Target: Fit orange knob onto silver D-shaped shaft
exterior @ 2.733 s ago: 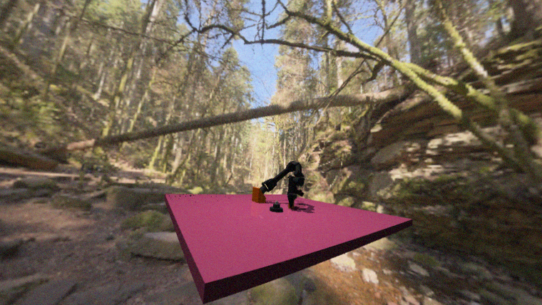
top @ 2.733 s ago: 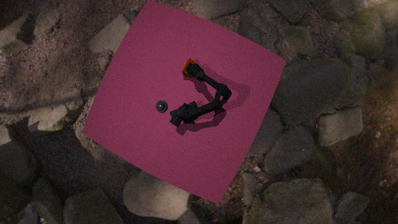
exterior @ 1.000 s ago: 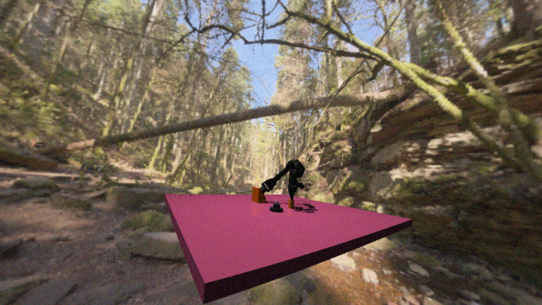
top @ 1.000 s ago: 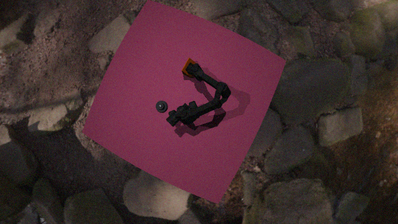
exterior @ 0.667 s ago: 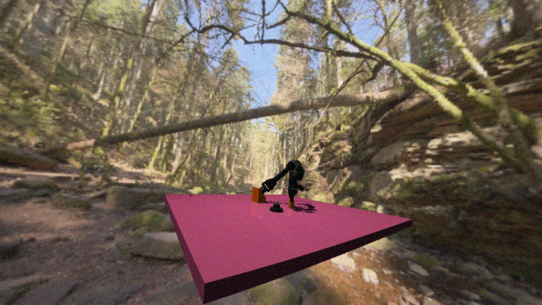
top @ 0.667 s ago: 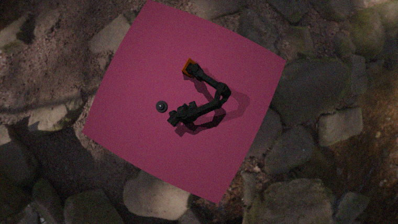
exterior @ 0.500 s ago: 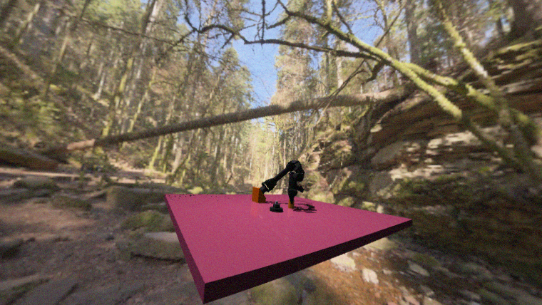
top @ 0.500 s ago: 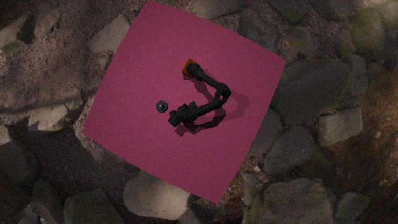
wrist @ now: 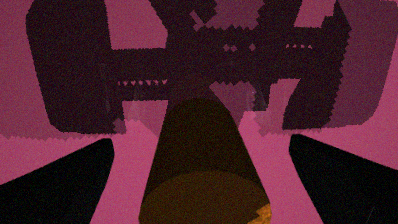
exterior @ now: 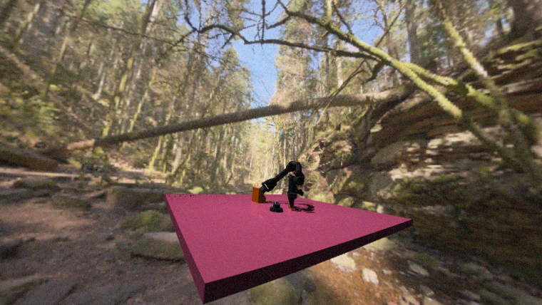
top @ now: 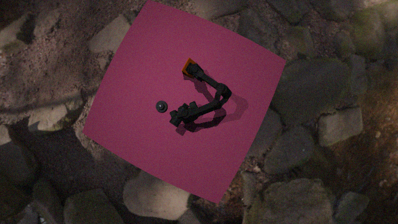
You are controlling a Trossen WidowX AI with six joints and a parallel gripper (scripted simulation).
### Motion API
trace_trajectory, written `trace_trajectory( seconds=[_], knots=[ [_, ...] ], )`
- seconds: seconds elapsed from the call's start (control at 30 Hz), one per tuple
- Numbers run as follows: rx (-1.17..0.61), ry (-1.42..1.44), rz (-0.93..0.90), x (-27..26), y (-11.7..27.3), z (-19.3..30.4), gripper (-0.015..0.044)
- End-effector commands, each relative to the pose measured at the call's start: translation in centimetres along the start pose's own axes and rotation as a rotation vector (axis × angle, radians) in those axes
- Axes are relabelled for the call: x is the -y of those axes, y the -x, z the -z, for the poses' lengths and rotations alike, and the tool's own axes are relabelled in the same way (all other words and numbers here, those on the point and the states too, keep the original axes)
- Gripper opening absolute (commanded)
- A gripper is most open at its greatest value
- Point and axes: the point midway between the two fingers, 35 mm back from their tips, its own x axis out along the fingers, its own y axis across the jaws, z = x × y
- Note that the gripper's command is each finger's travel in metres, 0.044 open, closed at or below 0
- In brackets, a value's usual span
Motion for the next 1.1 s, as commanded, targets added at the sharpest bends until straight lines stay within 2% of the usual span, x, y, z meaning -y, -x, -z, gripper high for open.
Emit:
trace_trajectory(
  seconds=[0.0, 0.03, 0.37, 0.57, 0.73, 1.07],
  knots=[
    [0.005, -0.005, -0.003, -0.1, -0.5, 0.1, 0.044],
    [0.005, -0.005, -0.003, -0.1, -0.5, 0.1, 0.044],
    [0.005, -0.005, -0.003, -0.1, -0.5, 0.1, 0.0177],
    [0.005, -0.005, -0.003, -0.1, -0.5, 0.1, 0.0138],
    [0.003, -0.01, 0.0, 0.1, 0.2, 0.0, 0.0006],
    [-0.001, -0.033, 0.008, 0.7, 3.2, -0.1, 0.0]
  ],
)
